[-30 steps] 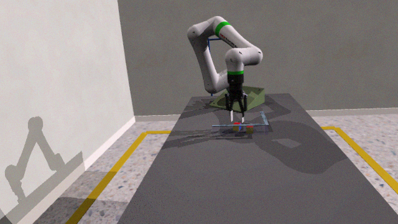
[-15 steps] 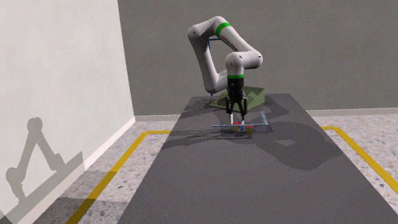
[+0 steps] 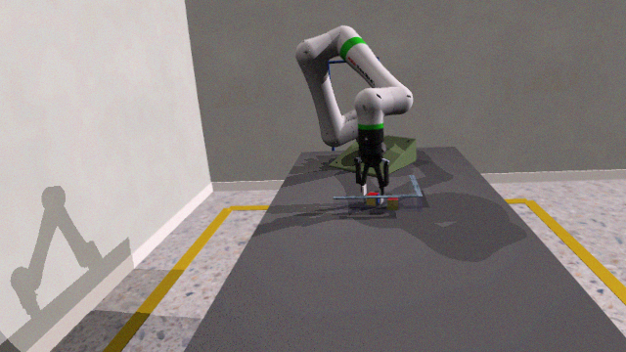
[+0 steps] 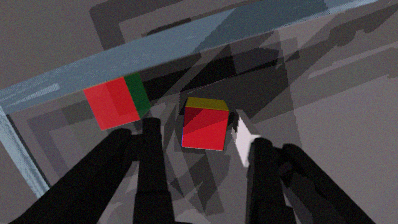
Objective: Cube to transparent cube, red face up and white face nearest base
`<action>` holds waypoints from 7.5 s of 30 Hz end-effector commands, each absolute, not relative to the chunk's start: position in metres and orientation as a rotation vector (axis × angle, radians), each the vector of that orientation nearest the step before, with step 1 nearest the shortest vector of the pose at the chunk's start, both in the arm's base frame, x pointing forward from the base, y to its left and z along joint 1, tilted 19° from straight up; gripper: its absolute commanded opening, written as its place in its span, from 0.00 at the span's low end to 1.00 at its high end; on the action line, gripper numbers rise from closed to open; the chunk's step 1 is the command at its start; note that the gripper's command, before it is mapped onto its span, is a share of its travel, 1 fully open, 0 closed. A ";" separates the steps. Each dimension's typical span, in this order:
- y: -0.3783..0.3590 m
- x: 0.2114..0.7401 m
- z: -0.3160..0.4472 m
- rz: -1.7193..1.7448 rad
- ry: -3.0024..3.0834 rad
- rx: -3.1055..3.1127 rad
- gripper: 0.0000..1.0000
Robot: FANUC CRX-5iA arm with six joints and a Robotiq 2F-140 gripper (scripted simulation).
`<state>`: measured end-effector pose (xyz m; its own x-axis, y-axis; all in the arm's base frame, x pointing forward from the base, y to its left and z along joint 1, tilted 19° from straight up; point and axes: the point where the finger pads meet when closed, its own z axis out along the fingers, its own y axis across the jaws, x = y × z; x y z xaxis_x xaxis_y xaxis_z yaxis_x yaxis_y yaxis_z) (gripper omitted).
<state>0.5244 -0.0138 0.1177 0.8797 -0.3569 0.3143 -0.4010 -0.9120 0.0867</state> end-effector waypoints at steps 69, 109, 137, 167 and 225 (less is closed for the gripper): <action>-0.014 0.525 0.118 0.444 -0.588 2.900 0.00; 0.001 0.506 0.186 0.444 -0.588 2.900 0.00; 0.072 0.550 0.183 0.388 -0.035 2.914 0.00; 0.073 0.551 0.182 0.387 -0.024 2.913 0.00; 0.059 0.569 0.116 0.387 -0.024 2.913 0.37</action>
